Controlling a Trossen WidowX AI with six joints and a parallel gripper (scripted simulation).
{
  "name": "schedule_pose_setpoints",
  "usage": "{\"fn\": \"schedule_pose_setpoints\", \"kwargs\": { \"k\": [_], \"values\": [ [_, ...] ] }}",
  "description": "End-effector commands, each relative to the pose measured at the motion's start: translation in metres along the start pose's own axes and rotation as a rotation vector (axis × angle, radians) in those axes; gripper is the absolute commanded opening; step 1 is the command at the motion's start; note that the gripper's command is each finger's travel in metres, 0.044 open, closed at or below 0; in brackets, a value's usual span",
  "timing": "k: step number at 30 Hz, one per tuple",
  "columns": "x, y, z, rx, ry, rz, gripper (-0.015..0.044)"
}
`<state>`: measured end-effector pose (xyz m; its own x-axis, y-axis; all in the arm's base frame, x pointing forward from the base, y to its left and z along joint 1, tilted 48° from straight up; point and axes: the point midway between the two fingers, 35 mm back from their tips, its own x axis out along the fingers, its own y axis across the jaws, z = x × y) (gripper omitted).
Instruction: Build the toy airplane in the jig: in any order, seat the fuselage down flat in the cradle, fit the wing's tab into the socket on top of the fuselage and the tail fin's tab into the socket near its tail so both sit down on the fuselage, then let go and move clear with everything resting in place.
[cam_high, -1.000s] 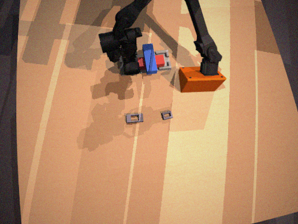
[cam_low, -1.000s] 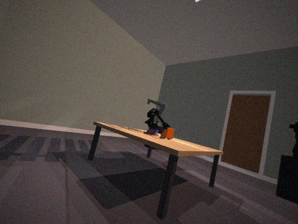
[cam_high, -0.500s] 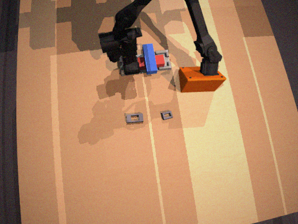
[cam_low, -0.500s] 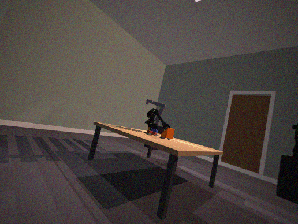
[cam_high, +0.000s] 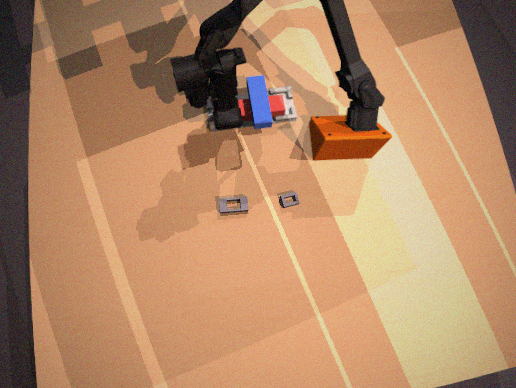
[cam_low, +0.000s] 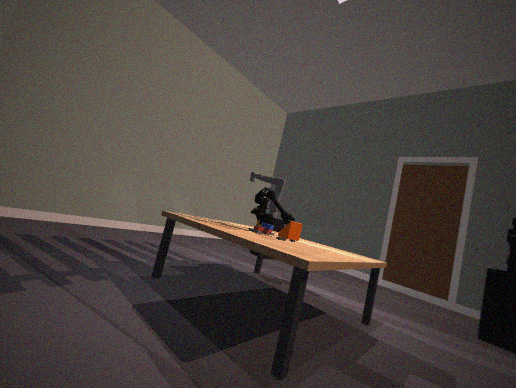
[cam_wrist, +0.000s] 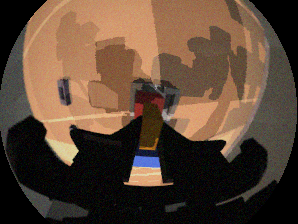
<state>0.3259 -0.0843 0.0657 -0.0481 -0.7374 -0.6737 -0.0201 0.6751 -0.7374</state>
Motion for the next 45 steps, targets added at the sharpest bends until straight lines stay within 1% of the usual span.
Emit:
{"fn": "schedule_pose_setpoints", "kwargs": {
  "k": [1,13,14,16,21,23,30,45],
  "values": [
    [0.000,0.000,0.000,-0.003,-0.002,-0.002,0.0067],
    [0.000,0.000,0.000,-0.003,-0.002,-0.002,0.0067],
    [-0.001,0.000,0.000,0.000,0.000,0.000,0.0078],
    [-0.008,0.000,0.001,-0.001,-0.001,0.001,0.0067],
    [-0.036,0.000,0.001,-0.003,-0.002,0.000,0.0067],
    [-0.040,0.000,0.001,-0.004,-0.002,0.000,0.0067],
    [-0.039,0.000,0.000,-0.004,-0.002,0.000,0.0067],
    [-0.015,0.000,0.001,-0.004,-0.002,0.000,0.0067]
  ]
}}
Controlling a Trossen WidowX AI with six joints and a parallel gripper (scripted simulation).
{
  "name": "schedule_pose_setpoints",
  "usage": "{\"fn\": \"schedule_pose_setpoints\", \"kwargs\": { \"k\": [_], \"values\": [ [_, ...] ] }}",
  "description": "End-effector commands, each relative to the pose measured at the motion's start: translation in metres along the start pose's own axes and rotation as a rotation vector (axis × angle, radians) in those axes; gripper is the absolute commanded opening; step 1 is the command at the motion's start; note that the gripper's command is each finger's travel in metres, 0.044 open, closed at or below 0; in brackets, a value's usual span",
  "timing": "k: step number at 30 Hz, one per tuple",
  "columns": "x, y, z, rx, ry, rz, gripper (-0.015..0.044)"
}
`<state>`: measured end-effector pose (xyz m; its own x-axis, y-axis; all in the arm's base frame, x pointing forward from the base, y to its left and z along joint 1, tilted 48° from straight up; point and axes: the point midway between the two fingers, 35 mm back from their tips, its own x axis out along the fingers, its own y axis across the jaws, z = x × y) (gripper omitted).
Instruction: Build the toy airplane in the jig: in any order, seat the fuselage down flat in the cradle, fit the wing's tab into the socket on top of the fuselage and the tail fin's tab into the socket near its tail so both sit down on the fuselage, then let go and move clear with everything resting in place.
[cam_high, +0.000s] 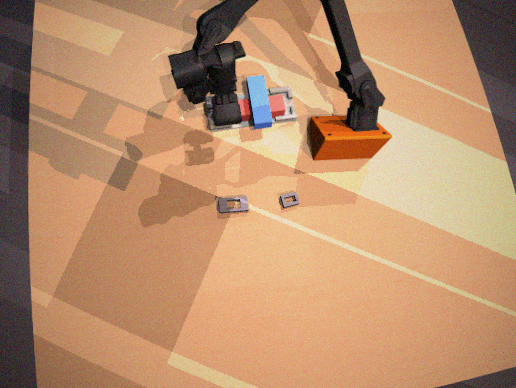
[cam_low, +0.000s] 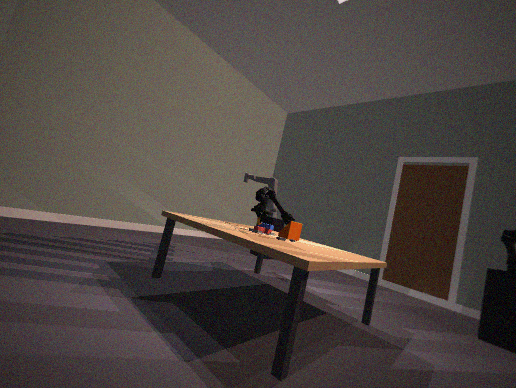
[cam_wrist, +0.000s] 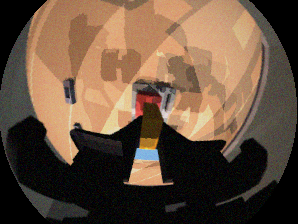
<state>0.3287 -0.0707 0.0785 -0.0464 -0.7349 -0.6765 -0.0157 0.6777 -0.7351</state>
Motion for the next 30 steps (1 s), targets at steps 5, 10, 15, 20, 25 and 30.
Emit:
{"fn": "schedule_pose_setpoints", "kwargs": {
  "k": [5,10,15,20,25,30],
  "values": [
    [0.011,0.000,-0.001,-0.008,0.000,-0.005,0.0067],
    [0.018,0.000,-0.002,-0.008,0.000,-0.005,0.0067],
    [0.018,0.000,-0.002,-0.008,0.000,-0.005,0.0067],
    [0.018,0.000,-0.002,-0.008,0.000,-0.005,0.0067],
    [0.019,0.000,-0.002,-0.004,0.002,-0.003,0.0078],
    [0.019,0.000,-0.002,-0.004,0.002,-0.003,0.0025]
  ]
}}
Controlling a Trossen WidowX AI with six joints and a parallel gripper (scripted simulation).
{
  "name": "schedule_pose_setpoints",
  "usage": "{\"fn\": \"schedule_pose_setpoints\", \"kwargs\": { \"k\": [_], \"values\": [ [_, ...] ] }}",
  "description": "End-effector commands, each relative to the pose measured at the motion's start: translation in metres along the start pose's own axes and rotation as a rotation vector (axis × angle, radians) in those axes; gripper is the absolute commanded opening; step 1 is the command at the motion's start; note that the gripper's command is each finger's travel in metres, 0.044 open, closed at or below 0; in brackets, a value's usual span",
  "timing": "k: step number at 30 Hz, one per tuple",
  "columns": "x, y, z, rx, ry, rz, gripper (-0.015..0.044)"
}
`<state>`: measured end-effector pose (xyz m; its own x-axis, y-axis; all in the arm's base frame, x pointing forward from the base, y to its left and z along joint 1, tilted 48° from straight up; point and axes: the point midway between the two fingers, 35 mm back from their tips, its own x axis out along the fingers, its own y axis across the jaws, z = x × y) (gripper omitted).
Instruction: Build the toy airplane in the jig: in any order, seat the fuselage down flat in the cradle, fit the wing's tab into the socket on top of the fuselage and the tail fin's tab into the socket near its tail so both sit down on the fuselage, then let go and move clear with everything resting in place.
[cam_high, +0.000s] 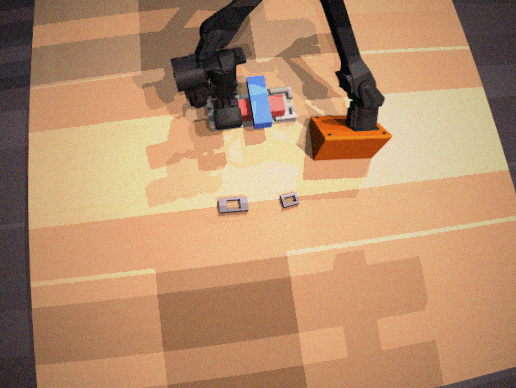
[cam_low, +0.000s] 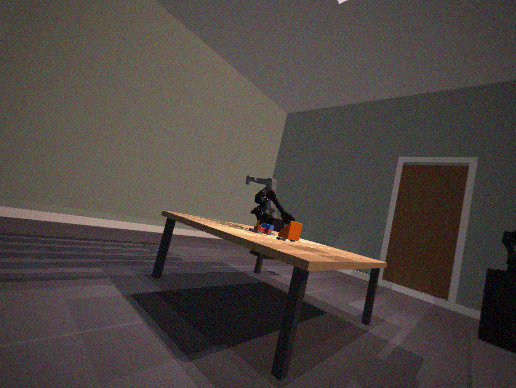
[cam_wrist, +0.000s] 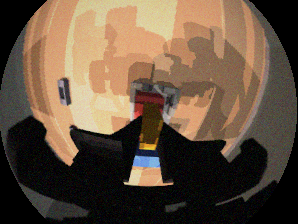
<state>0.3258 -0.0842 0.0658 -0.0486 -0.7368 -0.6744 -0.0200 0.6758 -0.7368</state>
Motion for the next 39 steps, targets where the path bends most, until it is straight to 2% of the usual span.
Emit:
{"fn": "schedule_pose_setpoints", "kwargs": {
  "k": [1,4,14,20,27,39],
  "values": [
    [0.000,0.000,0.000,0.000,0.000,0.000,0.0000],
    [0.000,0.000,0.000,0.000,0.000,0.000,0.0000],
    [0.000,0.000,0.000,0.000,0.000,0.000,0.0260],
    [-0.003,0.000,0.000,0.000,-0.001,0.001,0.0260],
    [-0.089,0.001,0.000,-0.005,-0.002,0.002,0.0260],
    [-0.091,0.003,0.002,-0.005,-0.002,0.001,0.0260]
  ]
}}
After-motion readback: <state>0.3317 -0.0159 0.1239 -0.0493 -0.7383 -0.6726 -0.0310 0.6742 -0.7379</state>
